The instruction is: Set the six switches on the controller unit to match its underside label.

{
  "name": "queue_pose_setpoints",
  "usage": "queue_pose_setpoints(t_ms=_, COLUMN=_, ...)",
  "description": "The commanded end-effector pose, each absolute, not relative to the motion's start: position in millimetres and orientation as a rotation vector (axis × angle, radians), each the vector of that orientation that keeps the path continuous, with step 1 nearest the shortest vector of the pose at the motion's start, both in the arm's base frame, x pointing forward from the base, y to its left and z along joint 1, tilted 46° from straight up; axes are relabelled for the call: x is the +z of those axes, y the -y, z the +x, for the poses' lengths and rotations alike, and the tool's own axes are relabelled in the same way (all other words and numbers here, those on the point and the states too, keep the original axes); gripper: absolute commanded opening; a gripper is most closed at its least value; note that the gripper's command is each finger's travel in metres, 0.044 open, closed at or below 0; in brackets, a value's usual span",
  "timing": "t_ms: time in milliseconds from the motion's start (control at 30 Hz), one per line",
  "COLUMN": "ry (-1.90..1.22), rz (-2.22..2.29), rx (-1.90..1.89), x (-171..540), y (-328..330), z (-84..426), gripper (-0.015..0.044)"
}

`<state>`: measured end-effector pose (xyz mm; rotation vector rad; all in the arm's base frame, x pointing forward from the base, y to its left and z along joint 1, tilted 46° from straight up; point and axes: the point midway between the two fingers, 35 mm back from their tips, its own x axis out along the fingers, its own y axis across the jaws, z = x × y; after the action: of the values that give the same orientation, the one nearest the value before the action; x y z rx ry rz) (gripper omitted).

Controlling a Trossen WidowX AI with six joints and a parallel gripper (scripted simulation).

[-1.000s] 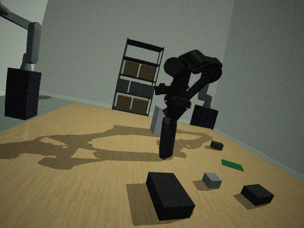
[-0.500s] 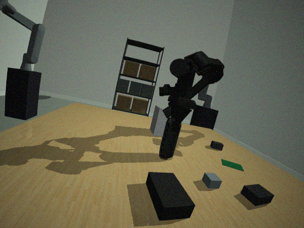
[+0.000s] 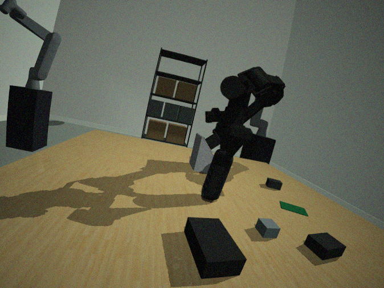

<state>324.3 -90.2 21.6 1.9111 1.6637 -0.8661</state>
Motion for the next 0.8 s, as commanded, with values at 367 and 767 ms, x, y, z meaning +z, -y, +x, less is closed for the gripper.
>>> queue_pose_setpoints(t_ms=367, ry=-1.684, rz=1.917, rx=-0.865, x=27.9, y=74.4, z=325.8, gripper=0.0338)
queue_pose_setpoints(t_ms=767, ry=-1.685, rz=1.918, rx=-0.865, x=33.5, y=66.5, z=327.5, gripper=0.0338)
